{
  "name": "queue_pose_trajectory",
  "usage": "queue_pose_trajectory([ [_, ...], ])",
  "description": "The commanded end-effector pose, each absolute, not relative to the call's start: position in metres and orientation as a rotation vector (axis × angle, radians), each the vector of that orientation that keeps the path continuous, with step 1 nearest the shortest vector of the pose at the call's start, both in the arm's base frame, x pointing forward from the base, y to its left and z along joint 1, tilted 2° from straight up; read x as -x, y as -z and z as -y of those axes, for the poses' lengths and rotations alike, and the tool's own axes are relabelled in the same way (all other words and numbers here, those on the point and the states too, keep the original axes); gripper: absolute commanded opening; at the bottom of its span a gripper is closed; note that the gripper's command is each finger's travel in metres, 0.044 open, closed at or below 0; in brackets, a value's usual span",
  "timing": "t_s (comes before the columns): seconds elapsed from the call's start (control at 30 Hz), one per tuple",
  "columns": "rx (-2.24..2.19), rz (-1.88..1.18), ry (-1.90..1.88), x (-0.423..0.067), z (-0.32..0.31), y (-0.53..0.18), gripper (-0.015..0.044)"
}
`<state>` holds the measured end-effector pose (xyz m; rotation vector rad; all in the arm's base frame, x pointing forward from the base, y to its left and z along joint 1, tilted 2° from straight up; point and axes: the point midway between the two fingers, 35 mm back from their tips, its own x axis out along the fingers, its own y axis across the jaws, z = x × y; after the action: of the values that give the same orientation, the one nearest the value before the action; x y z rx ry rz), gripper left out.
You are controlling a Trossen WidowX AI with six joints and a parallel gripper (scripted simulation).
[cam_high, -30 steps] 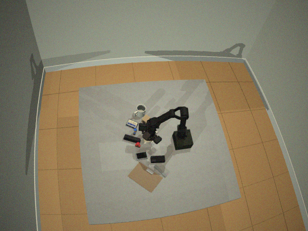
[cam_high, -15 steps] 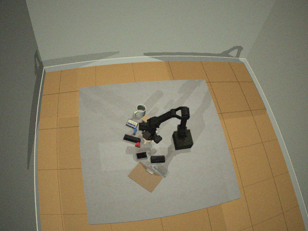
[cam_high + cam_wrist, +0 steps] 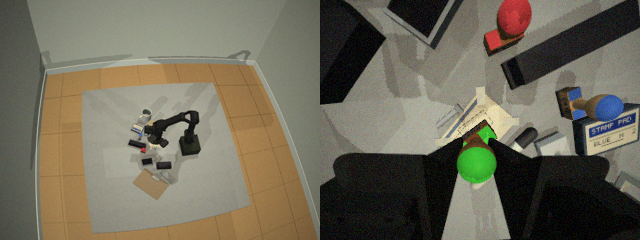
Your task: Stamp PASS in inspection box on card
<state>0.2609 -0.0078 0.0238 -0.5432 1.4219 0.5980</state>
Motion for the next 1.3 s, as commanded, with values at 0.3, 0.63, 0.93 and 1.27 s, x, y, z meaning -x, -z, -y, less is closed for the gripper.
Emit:
queue_pose_trajectory([
  [0.3, 0.546, -1.417, -0.603, -0.26, 0.008, -0.045, 0.0],
  [0.63, 0.546, -1.417, -0.603, -0.258, 0.007, -0.059, 0.0],
  [0.93, 0.543, -1.417, -0.604, -0.257, -0.028, -0.06, 0.0],
  [1.27, 0.538, -1.416, -0.606, -0.249, -0.071, -0.061, 0.0],
])
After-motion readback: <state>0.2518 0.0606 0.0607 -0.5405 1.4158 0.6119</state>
